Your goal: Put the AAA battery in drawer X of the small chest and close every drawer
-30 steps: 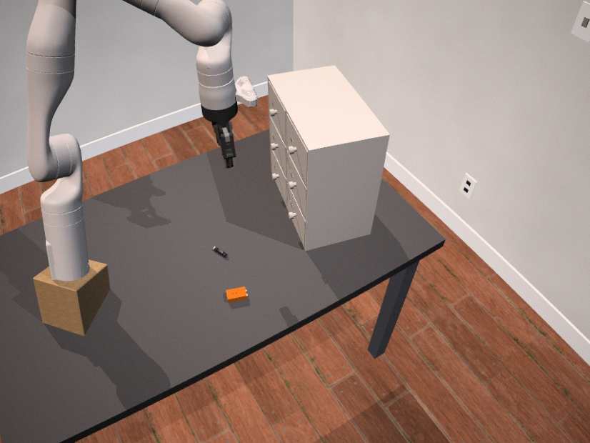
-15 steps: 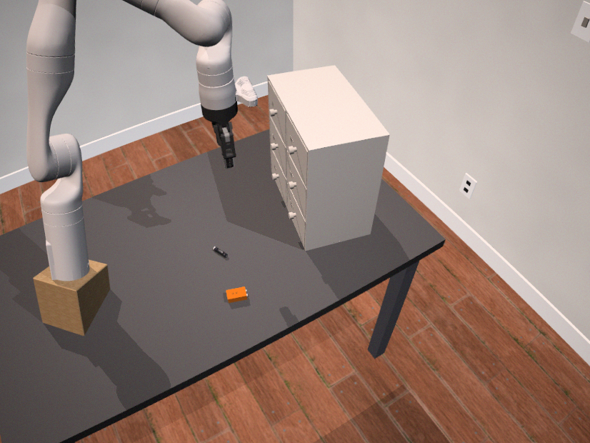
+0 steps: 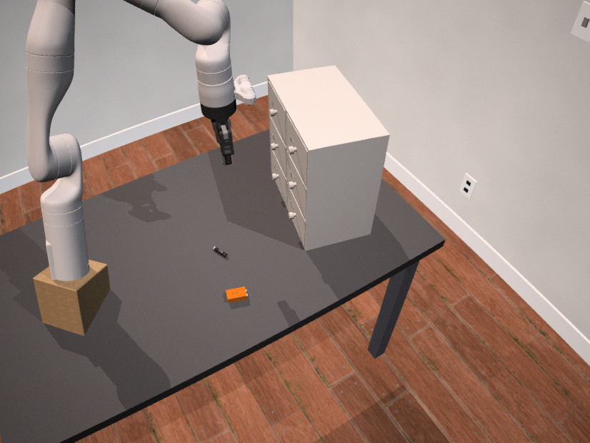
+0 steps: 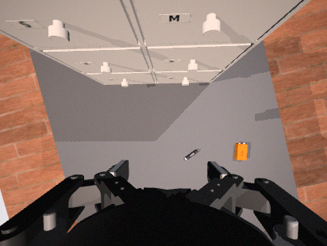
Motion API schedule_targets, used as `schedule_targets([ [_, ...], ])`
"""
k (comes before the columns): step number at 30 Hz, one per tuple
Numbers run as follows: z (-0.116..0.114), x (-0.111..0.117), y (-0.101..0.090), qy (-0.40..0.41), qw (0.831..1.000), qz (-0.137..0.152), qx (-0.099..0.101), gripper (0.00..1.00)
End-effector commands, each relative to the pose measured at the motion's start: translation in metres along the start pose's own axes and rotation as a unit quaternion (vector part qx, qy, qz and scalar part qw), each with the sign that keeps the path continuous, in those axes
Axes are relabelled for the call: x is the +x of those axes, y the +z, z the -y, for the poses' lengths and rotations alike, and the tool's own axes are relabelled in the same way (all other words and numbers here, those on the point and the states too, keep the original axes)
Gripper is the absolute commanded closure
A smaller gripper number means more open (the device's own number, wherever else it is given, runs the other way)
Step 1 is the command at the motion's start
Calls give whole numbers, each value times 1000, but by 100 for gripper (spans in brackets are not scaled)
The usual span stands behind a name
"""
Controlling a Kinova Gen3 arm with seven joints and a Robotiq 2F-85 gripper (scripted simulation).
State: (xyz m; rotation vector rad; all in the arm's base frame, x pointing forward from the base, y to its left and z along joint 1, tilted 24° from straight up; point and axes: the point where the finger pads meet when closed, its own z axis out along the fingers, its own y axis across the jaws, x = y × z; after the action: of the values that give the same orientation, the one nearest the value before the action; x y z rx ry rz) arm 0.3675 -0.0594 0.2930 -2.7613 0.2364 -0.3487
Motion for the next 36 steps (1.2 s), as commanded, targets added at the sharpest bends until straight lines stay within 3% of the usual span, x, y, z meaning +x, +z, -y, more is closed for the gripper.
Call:
schedule_targets([
  [1,21,-1,3,-8,1000,0,-2,0],
  [4,50,-1,8,-8,1000,0,-2,0],
  [6,50,-1,8,-8,1000,0,-2,0],
  [12,110,-3,18,-8,1000,0,-2,0],
  [17,136,-3,23,-8,1000,0,-2,0],
  [36,143,-2,26,-8,1000,-6,-2,0],
])
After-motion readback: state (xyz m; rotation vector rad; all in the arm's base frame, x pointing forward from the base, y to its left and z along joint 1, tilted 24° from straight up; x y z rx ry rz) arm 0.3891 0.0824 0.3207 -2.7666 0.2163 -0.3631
